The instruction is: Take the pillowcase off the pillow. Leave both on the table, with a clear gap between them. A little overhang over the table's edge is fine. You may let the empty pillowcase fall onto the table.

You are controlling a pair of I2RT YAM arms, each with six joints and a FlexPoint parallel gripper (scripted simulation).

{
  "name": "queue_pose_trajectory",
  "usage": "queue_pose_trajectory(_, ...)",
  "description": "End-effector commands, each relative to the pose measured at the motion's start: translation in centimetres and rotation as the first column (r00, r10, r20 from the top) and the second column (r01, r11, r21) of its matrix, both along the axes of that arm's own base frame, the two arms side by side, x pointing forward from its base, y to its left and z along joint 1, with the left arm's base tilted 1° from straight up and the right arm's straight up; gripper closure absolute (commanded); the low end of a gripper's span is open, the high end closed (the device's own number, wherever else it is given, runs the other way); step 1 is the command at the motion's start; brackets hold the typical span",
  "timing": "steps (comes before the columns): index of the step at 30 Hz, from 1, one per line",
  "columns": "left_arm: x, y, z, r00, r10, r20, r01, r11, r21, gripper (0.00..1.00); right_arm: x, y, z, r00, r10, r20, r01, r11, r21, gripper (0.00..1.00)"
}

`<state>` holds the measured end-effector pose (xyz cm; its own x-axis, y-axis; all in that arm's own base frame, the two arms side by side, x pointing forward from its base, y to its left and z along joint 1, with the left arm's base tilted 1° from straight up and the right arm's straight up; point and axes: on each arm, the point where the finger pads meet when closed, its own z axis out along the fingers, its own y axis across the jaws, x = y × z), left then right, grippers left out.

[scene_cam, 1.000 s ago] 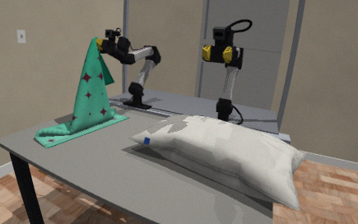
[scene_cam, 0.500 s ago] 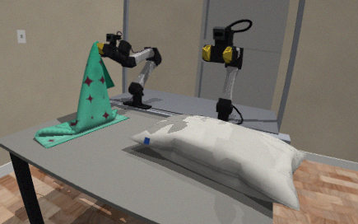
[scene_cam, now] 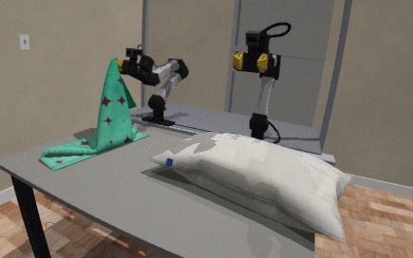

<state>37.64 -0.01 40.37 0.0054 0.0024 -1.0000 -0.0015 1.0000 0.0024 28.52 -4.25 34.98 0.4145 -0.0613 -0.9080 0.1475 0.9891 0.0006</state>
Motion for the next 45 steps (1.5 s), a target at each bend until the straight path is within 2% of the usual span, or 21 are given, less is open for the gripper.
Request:
queue_pose_trajectory(1,-0.4,-0.1,0.6,1.0,0.002,0.027,-0.002,1.0,-0.005,0.4,-0.9,0.0,0.4,0.999,-0.002,0.048,0.003,1.0,-0.006,1.0)
queue_pose_trajectory(7,-0.4,-0.1,0.6,1.0,0.002,0.027,-0.002,1.0,-0.005,0.4,-1.5,-0.2,-1.3,0.999,-0.013,0.037,0.013,1.0,0.001,1.0)
queue_pose_trajectory(10,-0.4,-0.1,0.6,1.0,0.002,0.027,-0.002,1.0,-0.005,0.4,-1.5,-0.1,-0.5,0.999,-0.008,0.05,0.008,1.0,0.0,1.0)
queue_pose_trajectory(11,-0.4,-0.1,0.6,1.0,0.002,0.027,-0.002,1.0,-0.005,0.4,-1.4,-0.1,-1.8,1.0,-0.01,0.021,0.01,1.0,0.005,1.0)
queue_pose_trajectory(13,-0.4,-0.1,0.6,1.0,0.002,0.027,-0.002,1.0,-0.005,0.4,-1.2,-0.4,-0.6,1.0,-0.02,0.0,0.02,1.0,0.01,1.0)
queue_pose_trajectory(15,-0.4,-0.1,0.6,1.0,0.002,0.027,-0.002,1.0,-0.005,0.4,-1.0,-0.6,-1.9,0.997,-0.026,-0.073,0.028,0.999,0.022,1.0)
queue_pose_trajectory(17,-0.4,-0.1,0.6,1.0,0.002,0.027,-0.002,1.0,-0.005,0.4,-1.0,-0.6,-1.9,0.997,-0.026,-0.073,0.028,0.999,0.022,1.0)
queue_pose_trajectory(20,-0.4,-0.1,0.6,1.0,0.002,0.027,-0.002,1.0,-0.005,0.4,-1.0,-0.6,-3.9,0.982,-0.021,-0.188,0.028,0.999,0.036,1.0)
queue_pose_trajectory(32,-0.4,-0.1,0.6,1.0,0.002,0.027,-0.002,1.0,-0.005,0.4,-3.6,-0.6,-6.4,0.93,-0.031,-0.366,0.057,0.997,0.06,1.0)
queue_pose_trajectory(39,-0.4,-0.1,0.6,1.0,0.002,0.027,-0.002,1.0,-0.005,0.4,-4.7,-0.4,-7.6,0.907,-0.029,-0.421,0.063,0.996,0.067,1.0)
queue_pose_trajectory(45,-0.4,-0.1,0.6,1.0,0.002,0.027,-0.002,1.0,-0.005,0.4,-4.8,-0.3,-6.5,0.927,-0.031,-0.375,0.057,0.997,0.06,1.0)
